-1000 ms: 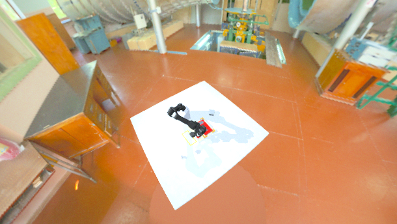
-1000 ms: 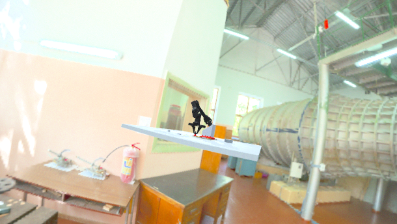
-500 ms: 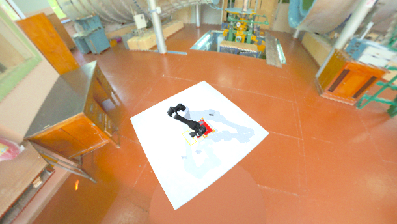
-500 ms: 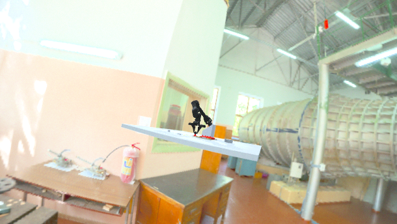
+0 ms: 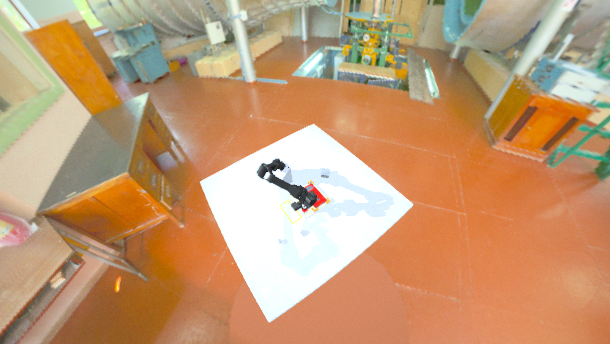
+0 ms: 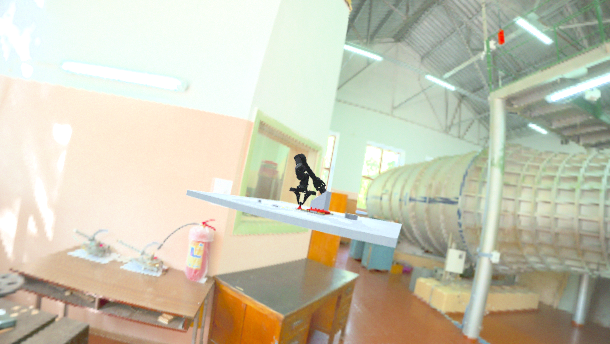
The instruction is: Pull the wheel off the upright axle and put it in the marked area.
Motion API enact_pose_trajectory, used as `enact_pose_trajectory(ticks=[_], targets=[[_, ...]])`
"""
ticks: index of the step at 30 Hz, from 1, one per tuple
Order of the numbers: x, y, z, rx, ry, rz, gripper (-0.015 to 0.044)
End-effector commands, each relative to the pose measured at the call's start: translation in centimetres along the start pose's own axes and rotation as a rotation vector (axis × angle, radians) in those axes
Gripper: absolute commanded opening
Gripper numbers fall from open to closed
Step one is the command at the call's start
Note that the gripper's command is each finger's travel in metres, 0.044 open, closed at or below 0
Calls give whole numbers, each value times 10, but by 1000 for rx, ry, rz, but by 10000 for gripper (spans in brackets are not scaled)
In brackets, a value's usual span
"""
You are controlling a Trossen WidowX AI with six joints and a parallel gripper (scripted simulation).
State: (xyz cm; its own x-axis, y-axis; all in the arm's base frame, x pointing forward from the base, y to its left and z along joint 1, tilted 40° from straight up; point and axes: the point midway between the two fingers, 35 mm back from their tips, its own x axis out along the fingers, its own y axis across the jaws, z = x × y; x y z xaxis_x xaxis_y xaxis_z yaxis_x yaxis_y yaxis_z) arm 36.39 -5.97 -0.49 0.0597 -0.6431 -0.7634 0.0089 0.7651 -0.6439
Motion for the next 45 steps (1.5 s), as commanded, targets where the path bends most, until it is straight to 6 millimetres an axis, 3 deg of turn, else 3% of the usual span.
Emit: enact_pose_trajectory(ticks=[1, 45], targets=[[-3, 0, 2, 4, -5, -1, 0], [-18, 0, 1, 0, -6, -2, 0]])
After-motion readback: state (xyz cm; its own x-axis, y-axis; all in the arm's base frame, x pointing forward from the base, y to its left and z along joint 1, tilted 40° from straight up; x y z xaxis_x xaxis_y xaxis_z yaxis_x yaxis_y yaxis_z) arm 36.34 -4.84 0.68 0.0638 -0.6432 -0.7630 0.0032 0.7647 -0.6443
